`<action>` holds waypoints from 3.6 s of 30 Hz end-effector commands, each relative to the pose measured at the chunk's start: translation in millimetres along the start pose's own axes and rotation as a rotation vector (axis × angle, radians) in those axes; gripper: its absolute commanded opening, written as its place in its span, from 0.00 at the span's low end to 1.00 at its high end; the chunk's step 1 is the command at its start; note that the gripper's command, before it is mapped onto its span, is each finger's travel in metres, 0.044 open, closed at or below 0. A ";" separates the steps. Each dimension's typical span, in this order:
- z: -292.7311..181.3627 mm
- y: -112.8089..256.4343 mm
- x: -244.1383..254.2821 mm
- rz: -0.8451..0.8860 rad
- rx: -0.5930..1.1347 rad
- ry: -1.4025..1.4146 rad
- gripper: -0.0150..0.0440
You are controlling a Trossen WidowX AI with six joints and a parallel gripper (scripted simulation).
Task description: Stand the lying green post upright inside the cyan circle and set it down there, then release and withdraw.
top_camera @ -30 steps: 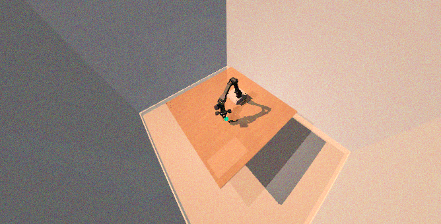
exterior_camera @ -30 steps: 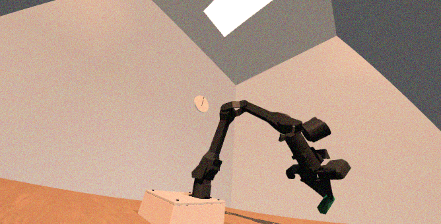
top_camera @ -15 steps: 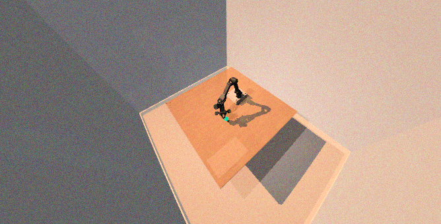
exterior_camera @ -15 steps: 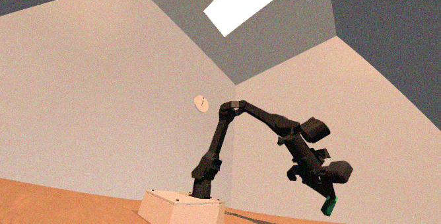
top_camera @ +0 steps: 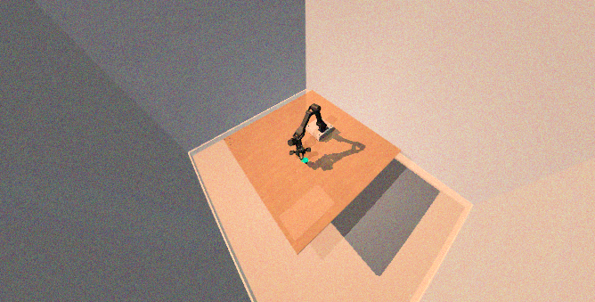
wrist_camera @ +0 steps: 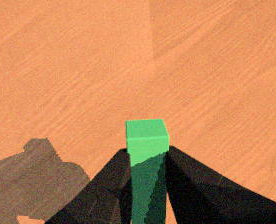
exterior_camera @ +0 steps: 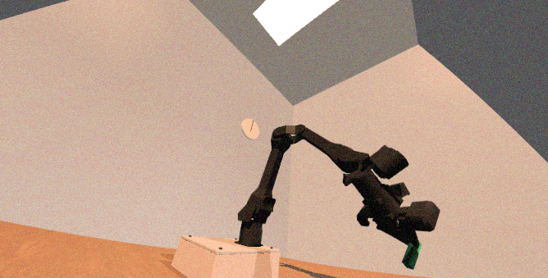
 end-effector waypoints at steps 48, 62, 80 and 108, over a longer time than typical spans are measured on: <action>-21.8 15.9 -1.4 -0.003 -0.333 0.019 0.29; -28.4 23.0 1.9 0.001 -0.415 0.041 0.29; -37.2 33.6 8.6 0.008 -0.514 0.079 0.29; -51.4 52.2 25.0 0.025 -0.649 0.156 0.29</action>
Point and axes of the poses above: the point midway between the two fingers, 35 mm back from their tips, its own y axis back along the fingers, its own x axis across the jaws, z = x × y, the point moved 5 cm from there along y, back along the fingers, and after that the axes turned 7 degrees about y, right-handed, at the moved point
